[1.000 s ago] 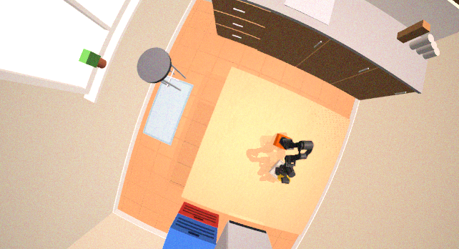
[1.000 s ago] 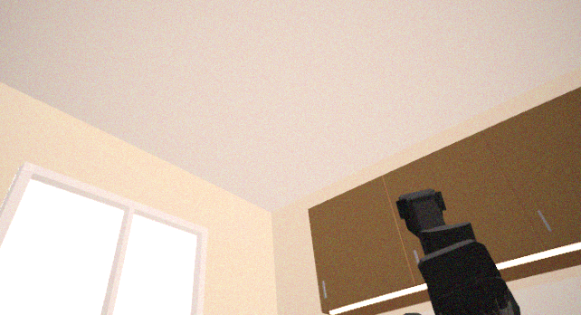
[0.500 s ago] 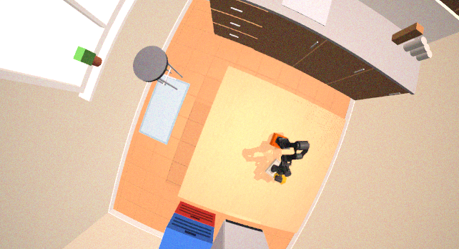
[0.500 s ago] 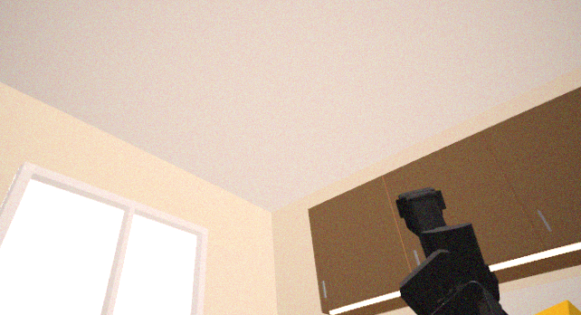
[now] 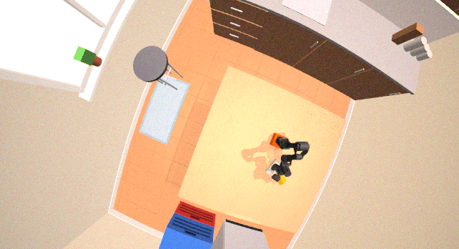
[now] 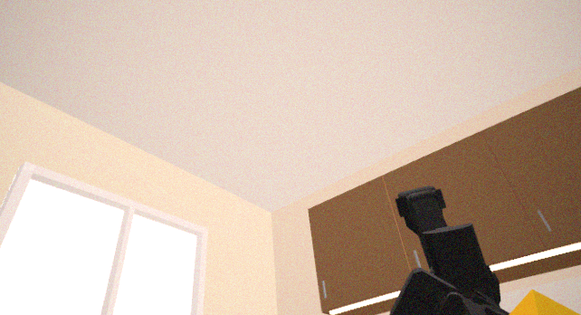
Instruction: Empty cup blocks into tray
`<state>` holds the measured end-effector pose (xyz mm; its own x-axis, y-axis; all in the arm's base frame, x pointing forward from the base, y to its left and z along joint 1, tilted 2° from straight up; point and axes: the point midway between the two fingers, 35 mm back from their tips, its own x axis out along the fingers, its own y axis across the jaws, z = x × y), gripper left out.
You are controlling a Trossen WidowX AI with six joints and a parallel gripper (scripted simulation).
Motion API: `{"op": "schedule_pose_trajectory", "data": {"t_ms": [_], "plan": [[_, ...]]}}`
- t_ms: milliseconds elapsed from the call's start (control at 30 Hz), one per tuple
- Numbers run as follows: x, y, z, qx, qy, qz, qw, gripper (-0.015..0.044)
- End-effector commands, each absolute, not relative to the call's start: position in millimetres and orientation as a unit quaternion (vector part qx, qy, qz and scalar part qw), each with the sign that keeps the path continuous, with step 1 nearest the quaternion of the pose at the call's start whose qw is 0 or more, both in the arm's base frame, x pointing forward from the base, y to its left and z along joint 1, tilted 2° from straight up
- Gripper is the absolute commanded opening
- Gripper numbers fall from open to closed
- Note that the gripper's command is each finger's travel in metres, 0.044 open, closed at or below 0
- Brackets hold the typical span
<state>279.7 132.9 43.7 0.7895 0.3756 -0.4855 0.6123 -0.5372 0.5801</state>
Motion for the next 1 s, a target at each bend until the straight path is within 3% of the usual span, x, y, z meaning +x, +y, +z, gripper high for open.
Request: {"op": "schedule_pose_trajectory", "data": {"t_ms": [0, 800, 967], "plan": [[280.9, 133.2, 44.3, 0.882, 0.276, -0.165, 0.345, 0.0], [282.2, 134.5, 41.9, 0.941, 0.225, -0.231, 0.106, 0.0], [282.2, 134.7, 41.8, 0.942, 0.223, -0.232, 0.099, 0.0]]}}
